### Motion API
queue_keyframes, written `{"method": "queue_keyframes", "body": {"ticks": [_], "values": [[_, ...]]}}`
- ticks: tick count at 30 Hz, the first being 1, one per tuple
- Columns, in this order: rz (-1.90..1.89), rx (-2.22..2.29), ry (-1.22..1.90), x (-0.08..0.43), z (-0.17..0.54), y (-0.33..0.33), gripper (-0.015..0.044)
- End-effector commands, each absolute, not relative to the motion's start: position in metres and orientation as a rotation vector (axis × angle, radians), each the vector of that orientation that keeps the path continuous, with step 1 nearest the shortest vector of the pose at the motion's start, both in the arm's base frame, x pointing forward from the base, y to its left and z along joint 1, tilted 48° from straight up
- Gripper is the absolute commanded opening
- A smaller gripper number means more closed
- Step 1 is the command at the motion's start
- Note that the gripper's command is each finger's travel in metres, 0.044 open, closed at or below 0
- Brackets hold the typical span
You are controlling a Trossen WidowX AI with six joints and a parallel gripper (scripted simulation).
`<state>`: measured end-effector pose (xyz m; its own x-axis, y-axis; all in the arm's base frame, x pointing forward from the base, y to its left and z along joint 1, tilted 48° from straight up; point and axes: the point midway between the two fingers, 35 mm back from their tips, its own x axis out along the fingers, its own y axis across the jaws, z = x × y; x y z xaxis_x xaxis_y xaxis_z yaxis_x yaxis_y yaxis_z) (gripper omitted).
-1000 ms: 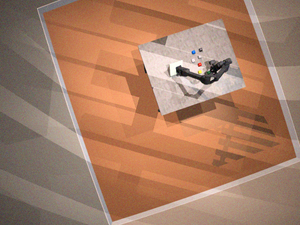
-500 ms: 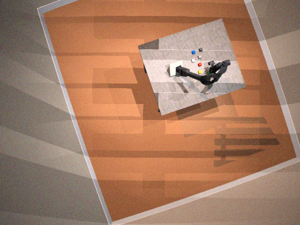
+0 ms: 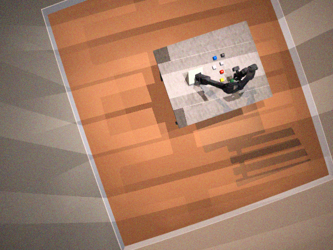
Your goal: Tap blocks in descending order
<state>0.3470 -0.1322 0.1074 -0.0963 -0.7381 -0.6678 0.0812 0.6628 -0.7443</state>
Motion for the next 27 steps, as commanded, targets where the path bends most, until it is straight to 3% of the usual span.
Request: {"method": "queue_keyframes", "body": {"ticks": [1,5,11,18,27], "values": [[-0.751,-0.563,1.512,0.354,0.126,-0.111,0.002],[-0.752,-0.564,1.513,0.355,0.157,-0.078,0.002],[-0.745,-0.559,1.511,0.362,0.149,-0.067,0.002],[-0.706,-0.519,1.504,0.394,0.074,0.007,0.002],[-0.729,-0.541,1.514,0.392,-0.036,0.106,0.002]]}}
